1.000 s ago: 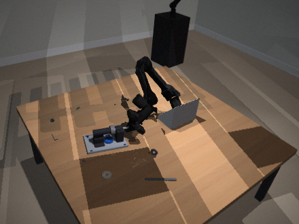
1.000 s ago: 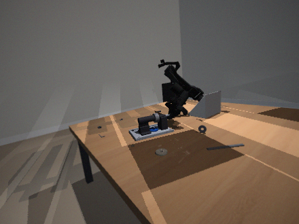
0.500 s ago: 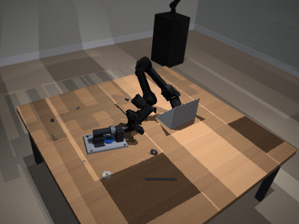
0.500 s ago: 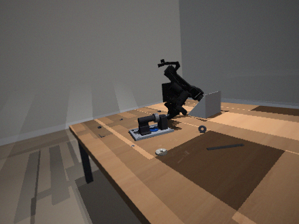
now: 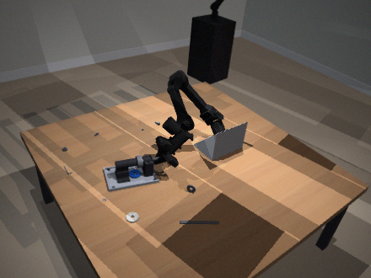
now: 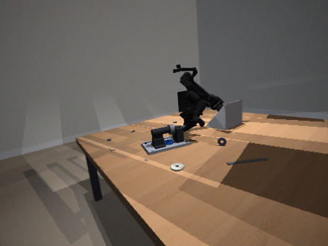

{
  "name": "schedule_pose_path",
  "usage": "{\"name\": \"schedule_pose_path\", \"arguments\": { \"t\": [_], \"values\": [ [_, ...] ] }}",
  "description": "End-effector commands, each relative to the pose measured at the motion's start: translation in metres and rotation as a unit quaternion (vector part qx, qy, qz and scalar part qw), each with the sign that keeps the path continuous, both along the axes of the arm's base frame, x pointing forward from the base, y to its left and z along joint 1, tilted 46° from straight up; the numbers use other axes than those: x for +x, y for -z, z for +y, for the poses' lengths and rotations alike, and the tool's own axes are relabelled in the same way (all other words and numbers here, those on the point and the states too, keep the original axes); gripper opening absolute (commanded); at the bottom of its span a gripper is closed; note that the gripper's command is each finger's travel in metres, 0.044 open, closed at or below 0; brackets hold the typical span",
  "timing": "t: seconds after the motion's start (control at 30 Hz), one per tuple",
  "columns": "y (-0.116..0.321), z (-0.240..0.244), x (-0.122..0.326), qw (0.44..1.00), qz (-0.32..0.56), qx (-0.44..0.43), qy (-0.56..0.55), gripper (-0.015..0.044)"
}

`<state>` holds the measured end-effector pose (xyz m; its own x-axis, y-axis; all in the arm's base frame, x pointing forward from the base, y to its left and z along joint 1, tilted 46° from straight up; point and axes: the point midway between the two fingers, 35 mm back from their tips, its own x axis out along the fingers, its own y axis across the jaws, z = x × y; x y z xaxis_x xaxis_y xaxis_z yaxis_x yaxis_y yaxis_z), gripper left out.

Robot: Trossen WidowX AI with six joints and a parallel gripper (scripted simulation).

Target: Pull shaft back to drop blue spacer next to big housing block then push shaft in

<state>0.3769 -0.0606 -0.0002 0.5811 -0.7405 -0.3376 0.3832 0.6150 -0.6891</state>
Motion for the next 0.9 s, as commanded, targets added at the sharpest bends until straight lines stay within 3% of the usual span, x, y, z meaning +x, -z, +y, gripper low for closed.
{"name": "schedule_pose_path", "arguments": {
  "t": [0.0,0.7,0.87],
  "values": [
    [-0.0017,0.0008,0.0042,1.000,-0.004,0.002,-0.003,0.0000],
    [-0.0022,-0.0001,0.0063,1.000,-0.004,0.002,-0.003,0.0000],
    [-0.0005,-0.0007,0.0022,1.000,0.000,0.000,0.000,0.0131]
  ]
}}
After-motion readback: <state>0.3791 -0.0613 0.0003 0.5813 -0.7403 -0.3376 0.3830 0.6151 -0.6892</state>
